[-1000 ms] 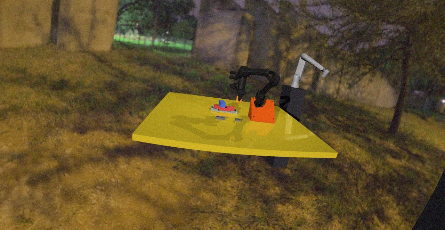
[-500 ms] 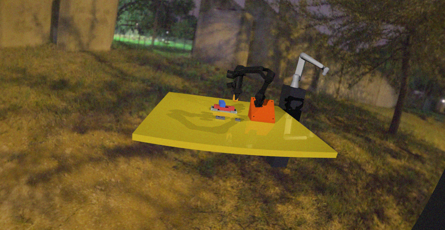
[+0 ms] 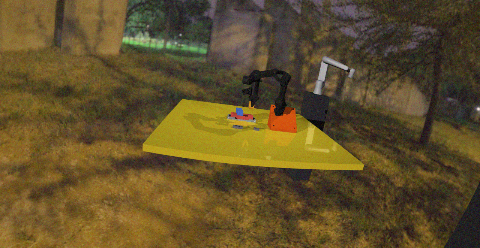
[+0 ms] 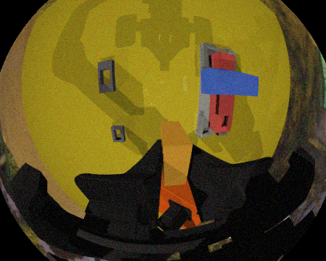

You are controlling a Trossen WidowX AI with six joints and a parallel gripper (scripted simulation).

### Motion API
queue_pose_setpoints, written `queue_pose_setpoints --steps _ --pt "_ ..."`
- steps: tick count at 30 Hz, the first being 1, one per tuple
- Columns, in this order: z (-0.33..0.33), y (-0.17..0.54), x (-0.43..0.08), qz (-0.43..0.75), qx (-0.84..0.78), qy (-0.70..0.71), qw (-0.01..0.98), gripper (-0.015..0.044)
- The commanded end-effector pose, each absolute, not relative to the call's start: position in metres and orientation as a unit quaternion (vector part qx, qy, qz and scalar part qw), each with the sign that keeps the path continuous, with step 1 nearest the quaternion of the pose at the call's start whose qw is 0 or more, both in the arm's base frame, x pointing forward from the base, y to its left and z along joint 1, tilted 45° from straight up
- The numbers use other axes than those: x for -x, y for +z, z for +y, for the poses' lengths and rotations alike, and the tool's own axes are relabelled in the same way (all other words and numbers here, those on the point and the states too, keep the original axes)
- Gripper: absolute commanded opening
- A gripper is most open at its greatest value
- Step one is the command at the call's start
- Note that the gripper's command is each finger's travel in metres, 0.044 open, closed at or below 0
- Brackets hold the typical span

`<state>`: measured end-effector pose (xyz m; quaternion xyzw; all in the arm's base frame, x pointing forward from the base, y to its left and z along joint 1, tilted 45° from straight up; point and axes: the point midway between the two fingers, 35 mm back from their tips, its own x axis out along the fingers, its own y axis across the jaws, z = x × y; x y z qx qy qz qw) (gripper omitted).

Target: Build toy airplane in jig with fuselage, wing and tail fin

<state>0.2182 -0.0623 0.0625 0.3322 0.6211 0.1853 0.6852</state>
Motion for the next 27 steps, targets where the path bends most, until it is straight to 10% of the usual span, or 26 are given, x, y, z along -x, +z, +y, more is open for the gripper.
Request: queue_pose_setpoints --steps 1,27 --pt "-0.072 0.050 -0.218 0.621 -0.329 0.186 0.686 0.0000" --pt "-0.115 -0.023 -0.207 0.618 -0.316 0.203 0.690 0.0000"
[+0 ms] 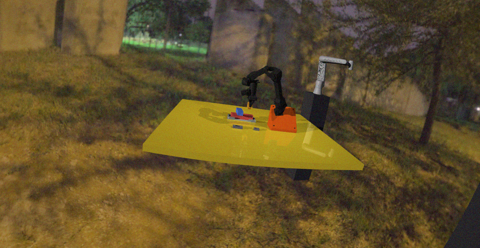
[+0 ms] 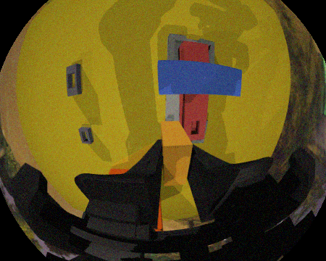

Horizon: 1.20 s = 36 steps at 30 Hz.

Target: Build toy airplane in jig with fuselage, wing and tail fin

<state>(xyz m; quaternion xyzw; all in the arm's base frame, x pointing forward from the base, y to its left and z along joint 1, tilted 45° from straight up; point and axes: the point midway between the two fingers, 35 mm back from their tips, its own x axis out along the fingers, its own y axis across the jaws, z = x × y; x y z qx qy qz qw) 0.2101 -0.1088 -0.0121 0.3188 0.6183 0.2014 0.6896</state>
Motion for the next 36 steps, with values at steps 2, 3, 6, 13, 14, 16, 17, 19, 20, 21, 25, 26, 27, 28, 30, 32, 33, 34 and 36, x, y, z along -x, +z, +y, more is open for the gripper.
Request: queue_pose_setpoints --steps 2,3,6,13,14,16,17,19,20,21,25,26,27,28,30,32,33,34,36 --pt "-0.117 -0.029 -0.205 0.618 -0.316 0.205 0.691 0.0000" --pt "-0.118 -0.032 -0.204 0.618 -0.315 0.205 0.691 0.0000" --pt "-0.122 -0.041 -0.201 0.617 -0.314 0.208 0.691 0.0000" --pt "-0.129 -0.061 -0.193 0.615 -0.312 0.215 0.692 0.0000" --pt "-0.129 -0.064 -0.192 0.614 -0.312 0.215 0.692 0.0000" --pt "-0.131 -0.070 -0.189 0.614 -0.311 0.217 0.692 0.0000" --pt "-0.131 -0.071 -0.189 0.614 -0.311 0.218 0.692 0.0000" --pt "-0.131 -0.072 -0.189 0.613 -0.311 0.218 0.692 0.0026" --pt "-0.131 -0.072 -0.189 0.613 -0.311 0.218 0.692 0.0053" --pt "-0.131 -0.071 -0.189 0.613 -0.311 0.218 0.692 0.0065" --pt "-0.131 -0.072 -0.189 0.613 -0.311 0.218 0.692 0.0065" --pt "-0.131 -0.072 -0.189 0.613 -0.311 0.218 0.692 0.0065" --pt "-0.131 -0.072 -0.189 0.613 -0.311 0.218 0.692 0.0065" --pt "-0.131 -0.072 -0.189 0.613 -0.311 0.218 0.692 0.0065" --pt "-0.131 -0.072 -0.189 0.613 -0.311 0.218 0.692 0.0065" --pt "-0.131 -0.072 -0.189 0.613 -0.311 0.218 0.692 0.0065" --pt "-0.131 -0.072 -0.189 0.613 -0.311 0.218 0.692 0.0065" --pt "-0.131 -0.072 -0.189 0.613 -0.311 0.218 0.692 0.0065" --pt "-0.131 -0.072 -0.189 0.613 -0.311 0.218 0.692 0.0065"
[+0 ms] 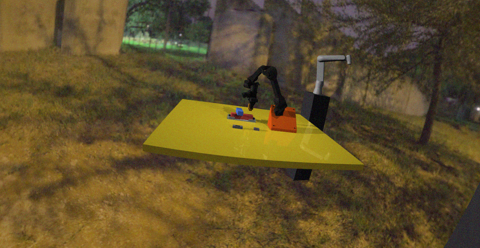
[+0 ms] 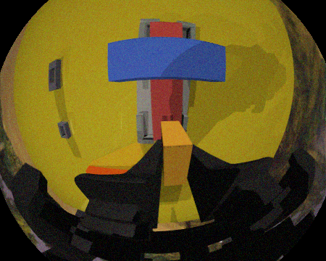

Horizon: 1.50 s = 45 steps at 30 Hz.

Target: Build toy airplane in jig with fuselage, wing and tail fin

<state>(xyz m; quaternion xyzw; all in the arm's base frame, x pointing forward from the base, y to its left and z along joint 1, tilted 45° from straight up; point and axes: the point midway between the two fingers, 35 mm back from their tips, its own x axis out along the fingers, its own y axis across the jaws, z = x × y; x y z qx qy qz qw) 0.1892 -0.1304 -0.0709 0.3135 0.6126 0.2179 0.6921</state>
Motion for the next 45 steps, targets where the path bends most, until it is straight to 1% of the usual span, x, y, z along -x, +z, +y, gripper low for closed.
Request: queue_pose_setpoints --steps 1,44,45 --pt "-0.131 -0.072 -0.189 0.613 -0.311 0.218 0.692 0.0065" --pt "-0.104 -0.101 -0.194 0.613 -0.311 0.219 0.693 0.0065" --pt "-0.105 -0.100 -0.194 0.613 -0.310 0.219 0.693 0.0058"
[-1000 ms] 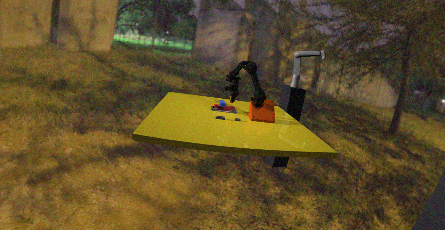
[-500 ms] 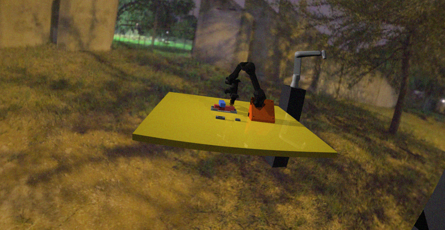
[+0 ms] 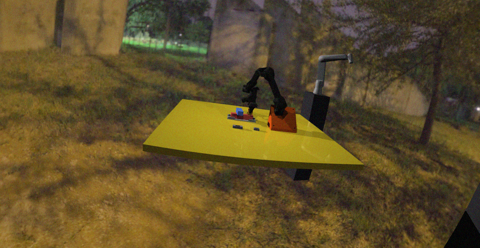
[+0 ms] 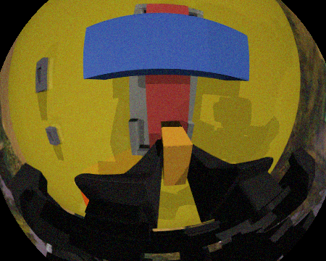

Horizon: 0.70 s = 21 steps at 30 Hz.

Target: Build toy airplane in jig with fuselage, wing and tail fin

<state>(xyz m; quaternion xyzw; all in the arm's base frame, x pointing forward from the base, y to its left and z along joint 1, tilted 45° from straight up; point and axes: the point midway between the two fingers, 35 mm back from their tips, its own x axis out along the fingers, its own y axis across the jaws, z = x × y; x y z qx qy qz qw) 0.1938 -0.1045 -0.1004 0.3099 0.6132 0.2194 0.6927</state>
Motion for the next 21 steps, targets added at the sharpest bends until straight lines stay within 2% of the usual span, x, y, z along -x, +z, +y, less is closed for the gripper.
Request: queue_pose_setpoints --steps 1,4,5,9,19,21 --pt "-0.1048 -0.1002 -0.1937 0.613 -0.310 0.219 0.693 0.0051" --pt "-0.1048 -0.1002 -0.1937 0.613 -0.310 0.219 0.693 0.0031" --pt "-0.1048 -0.1002 -0.1937 0.613 -0.310 0.219 0.693 0.0005" --pt "-0.1048 -0.1002 -0.1937 0.613 -0.310 0.219 0.693 0.0000" --pt "-0.1048 -0.1002 -0.1937 0.613 -0.310 0.219 0.693 0.0260" --pt "-0.1048 -0.1002 -0.1937 0.613 -0.310 0.219 0.693 0.0260"
